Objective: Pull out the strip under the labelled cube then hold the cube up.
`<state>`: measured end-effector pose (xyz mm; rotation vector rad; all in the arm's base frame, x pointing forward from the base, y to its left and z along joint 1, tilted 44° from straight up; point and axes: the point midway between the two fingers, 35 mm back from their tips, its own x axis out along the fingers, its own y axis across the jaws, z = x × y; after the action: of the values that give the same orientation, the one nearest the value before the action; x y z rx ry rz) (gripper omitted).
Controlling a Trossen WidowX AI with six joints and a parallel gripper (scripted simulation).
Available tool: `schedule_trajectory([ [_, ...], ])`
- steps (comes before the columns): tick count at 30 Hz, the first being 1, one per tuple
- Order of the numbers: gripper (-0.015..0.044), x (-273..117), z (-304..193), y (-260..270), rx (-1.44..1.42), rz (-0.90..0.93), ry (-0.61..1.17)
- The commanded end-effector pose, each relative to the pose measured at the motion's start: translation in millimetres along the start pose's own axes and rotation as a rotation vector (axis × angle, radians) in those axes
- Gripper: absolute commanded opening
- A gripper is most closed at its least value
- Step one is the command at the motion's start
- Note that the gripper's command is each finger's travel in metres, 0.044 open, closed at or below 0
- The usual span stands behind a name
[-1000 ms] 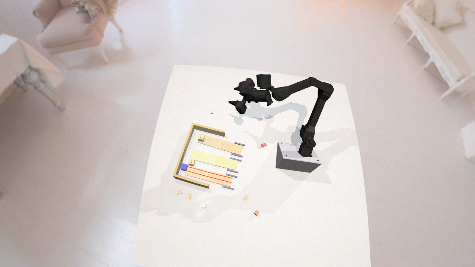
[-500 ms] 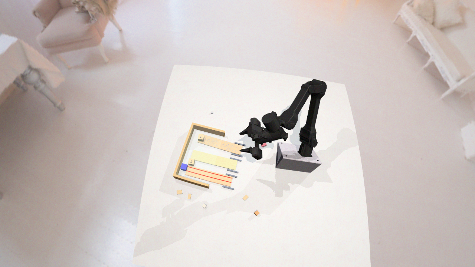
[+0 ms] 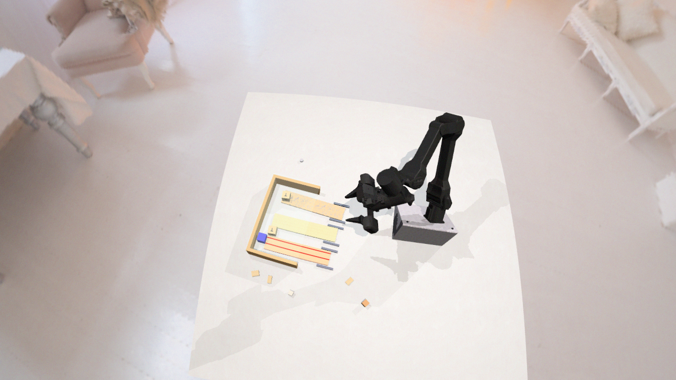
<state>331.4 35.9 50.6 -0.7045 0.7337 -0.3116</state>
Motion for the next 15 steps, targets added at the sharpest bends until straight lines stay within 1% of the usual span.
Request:
schedule_trajectory([
  [1, 0.0321, 10.6, 0.0, -2.6, 0.021, -0.005, 0.061],
  [8, 0.0138, 59.7, -15.0, -23.9, 0.121, -0.036, 0.404],
  [13, 0.0006, 82.8, -39.5, -47.0, 0.204, -0.081, 0.685],
  [15, 0.0000, 88.5, -50.4, -58.2, 0.239, -0.107, 0.799],
])
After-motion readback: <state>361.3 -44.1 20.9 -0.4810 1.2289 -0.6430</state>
